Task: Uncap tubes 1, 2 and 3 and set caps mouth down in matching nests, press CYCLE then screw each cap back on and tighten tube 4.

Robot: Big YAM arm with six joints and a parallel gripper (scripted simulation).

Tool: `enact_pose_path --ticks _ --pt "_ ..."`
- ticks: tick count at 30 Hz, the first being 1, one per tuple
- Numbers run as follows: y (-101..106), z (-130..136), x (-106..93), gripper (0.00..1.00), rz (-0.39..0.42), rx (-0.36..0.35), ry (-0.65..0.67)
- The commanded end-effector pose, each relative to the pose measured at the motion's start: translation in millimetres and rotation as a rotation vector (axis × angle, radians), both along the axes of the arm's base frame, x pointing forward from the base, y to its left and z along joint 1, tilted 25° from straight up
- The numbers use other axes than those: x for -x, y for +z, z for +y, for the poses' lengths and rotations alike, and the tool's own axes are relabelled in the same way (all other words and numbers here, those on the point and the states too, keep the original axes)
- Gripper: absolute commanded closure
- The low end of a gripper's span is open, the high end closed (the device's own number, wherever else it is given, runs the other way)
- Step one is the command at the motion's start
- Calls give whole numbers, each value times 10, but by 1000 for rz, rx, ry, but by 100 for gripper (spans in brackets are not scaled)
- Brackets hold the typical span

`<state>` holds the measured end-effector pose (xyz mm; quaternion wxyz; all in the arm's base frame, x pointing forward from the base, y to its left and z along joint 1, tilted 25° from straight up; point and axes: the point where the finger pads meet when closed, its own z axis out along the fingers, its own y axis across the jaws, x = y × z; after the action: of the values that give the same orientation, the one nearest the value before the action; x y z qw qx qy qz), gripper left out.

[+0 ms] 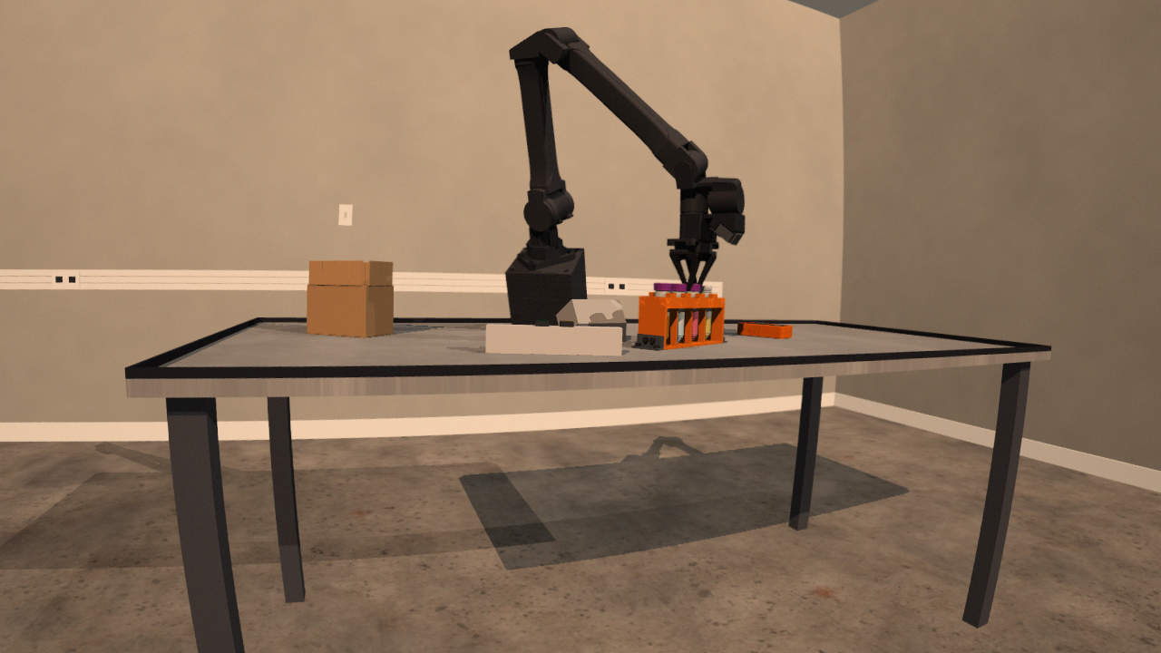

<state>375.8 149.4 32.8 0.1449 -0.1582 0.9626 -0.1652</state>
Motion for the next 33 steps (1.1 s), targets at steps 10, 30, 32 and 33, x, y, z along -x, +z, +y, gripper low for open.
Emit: enact_pose_path --ticks 10,30,32,33 --pt "5 10 -81 100 157 194 542" --pt "12 5 -82 100 397 495 1353" --pt "15 8 -85 100 421 527 1440" --pt "15 8 -84 100 435 543 1483"
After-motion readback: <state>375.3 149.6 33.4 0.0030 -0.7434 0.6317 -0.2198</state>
